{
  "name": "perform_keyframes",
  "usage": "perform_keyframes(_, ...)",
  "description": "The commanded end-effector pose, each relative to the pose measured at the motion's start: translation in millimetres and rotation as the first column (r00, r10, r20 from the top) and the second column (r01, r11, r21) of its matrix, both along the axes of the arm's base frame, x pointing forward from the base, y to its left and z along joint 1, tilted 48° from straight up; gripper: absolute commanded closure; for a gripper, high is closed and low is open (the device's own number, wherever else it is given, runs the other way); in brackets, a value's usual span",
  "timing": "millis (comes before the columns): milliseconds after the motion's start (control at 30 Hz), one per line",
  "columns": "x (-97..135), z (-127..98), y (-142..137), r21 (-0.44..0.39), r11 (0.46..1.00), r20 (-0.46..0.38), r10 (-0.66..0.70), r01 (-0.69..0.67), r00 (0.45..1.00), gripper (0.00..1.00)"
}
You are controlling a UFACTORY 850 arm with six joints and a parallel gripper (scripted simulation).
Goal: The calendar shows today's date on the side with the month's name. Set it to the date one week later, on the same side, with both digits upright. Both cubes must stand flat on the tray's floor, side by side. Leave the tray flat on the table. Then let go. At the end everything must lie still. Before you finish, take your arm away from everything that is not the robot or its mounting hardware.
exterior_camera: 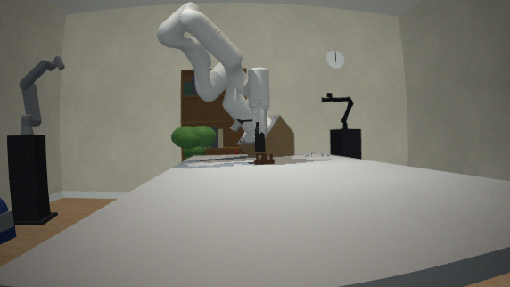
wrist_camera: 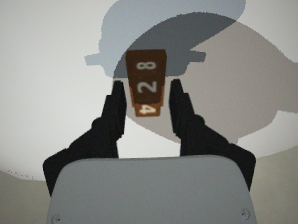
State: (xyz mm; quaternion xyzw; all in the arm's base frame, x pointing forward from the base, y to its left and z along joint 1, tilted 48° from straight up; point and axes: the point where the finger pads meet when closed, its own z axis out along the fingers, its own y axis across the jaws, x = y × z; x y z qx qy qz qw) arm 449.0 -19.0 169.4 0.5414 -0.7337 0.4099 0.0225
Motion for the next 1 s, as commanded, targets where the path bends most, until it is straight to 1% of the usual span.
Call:
perform_keyframes(0, 0.3, 0.2, 0.3, 0.0, 1.0, 0.001, 0.0, 0.0, 1.0, 0.53)
perform_keyframes(967, 11.0, -17.1, -16.0, 0.0, 1.0, 0.001, 0.0, 0.0, 1.0, 0.53)
